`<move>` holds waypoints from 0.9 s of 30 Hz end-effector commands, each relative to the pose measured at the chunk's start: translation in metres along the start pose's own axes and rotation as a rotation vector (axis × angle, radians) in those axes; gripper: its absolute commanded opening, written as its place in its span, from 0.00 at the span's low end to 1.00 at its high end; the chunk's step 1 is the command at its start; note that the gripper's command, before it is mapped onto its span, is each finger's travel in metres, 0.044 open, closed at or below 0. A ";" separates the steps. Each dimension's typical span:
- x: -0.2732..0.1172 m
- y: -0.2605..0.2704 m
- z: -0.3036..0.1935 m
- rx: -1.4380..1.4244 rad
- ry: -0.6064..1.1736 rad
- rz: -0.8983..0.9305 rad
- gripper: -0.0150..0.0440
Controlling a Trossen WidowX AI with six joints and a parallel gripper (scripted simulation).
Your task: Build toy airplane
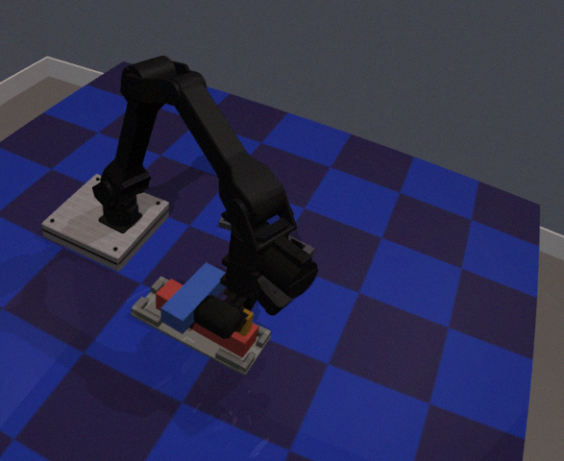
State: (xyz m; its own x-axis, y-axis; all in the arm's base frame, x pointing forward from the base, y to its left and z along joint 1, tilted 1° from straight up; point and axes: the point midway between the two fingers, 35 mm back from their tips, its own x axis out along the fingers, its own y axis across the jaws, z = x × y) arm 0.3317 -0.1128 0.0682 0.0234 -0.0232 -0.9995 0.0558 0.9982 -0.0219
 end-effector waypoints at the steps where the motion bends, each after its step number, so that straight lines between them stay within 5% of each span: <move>1: 0.000 0.000 0.000 0.000 0.000 0.000 0.69; 6: -0.008 0.000 0.001 0.000 0.000 0.000 0.69; 13: -0.089 0.000 0.001 -0.003 0.001 -0.002 0.69; 27: -0.091 0.000 0.002 -0.003 0.001 -0.002 0.69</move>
